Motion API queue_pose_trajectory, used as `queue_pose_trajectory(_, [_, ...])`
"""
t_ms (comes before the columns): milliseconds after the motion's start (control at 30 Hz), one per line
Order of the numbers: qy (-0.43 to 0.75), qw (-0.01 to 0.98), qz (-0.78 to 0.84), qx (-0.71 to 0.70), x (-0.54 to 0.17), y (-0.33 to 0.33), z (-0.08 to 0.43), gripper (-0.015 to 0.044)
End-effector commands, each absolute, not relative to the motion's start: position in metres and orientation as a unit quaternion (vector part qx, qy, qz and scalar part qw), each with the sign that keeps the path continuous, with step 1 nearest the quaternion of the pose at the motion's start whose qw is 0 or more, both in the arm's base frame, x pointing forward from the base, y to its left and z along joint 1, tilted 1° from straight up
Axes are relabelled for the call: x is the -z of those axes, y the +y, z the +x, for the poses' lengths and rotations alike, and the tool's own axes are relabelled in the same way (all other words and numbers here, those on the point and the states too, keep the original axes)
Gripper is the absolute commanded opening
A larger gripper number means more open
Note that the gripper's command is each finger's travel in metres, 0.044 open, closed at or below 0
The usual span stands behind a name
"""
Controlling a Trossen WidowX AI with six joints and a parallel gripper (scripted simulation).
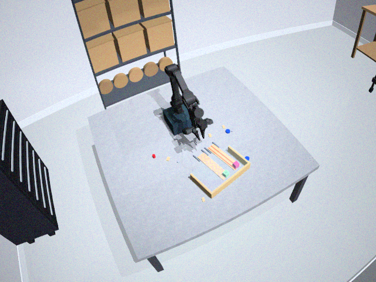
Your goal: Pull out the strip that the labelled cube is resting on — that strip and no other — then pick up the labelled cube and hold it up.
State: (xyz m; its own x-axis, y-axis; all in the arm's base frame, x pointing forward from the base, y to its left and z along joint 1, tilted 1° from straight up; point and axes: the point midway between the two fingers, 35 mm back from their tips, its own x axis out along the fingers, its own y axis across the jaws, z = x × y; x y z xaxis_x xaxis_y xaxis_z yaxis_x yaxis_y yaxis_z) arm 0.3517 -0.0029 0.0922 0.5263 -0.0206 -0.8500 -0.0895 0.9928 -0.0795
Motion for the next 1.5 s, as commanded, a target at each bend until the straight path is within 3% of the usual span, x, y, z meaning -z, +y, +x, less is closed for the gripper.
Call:
queue_pose_trajectory(0, [0.55,0.832,-0.071,-0.034,-0.074,-0.006,0.363,0.0033])
queue_pose_trajectory(67, [0.586,0.805,-0.078,-0.043,-0.062,-0.008,0.37,0.0])
queue_pose_trajectory(333, [0.693,0.71,-0.091,-0.078,-0.02,-0.013,0.385,0.0])
queue_pose_trajectory(1467, [0.695,0.709,-0.091,-0.079,0.029,-0.011,0.389,0.0])
